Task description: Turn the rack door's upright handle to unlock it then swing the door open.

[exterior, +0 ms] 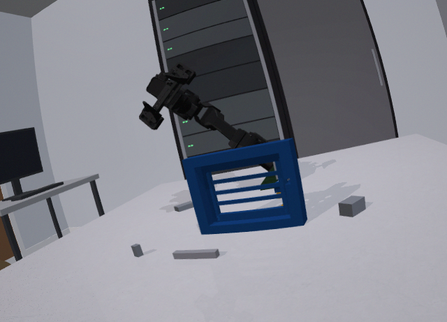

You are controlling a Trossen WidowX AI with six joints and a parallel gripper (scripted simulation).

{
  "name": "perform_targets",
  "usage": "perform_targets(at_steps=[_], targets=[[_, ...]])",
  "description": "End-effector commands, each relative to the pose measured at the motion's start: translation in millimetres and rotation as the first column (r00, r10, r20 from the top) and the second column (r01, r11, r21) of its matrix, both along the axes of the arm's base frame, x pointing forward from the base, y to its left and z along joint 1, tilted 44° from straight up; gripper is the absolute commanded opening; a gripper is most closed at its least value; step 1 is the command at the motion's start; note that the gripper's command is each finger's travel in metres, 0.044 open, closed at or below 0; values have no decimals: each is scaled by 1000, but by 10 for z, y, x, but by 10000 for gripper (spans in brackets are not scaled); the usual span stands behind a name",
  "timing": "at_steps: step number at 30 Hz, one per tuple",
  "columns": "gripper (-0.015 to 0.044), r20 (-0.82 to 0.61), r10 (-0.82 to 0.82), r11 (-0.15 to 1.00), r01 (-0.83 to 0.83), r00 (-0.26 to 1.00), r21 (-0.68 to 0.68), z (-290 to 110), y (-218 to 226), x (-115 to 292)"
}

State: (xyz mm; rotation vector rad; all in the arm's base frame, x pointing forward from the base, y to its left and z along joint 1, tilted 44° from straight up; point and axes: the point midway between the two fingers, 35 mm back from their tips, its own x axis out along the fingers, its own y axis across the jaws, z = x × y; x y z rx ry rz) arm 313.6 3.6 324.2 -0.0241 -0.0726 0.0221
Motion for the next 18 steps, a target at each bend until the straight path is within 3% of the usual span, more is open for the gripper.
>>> perform_targets(at_steps=[1,5,18], targets=[[374,-4,0,1000,0,1000,2,-5,1,6],[282,-81,-1,999,4,997,34,-110,34,128],[282,-380,-18,989,72,925,126,-578,180,512]])
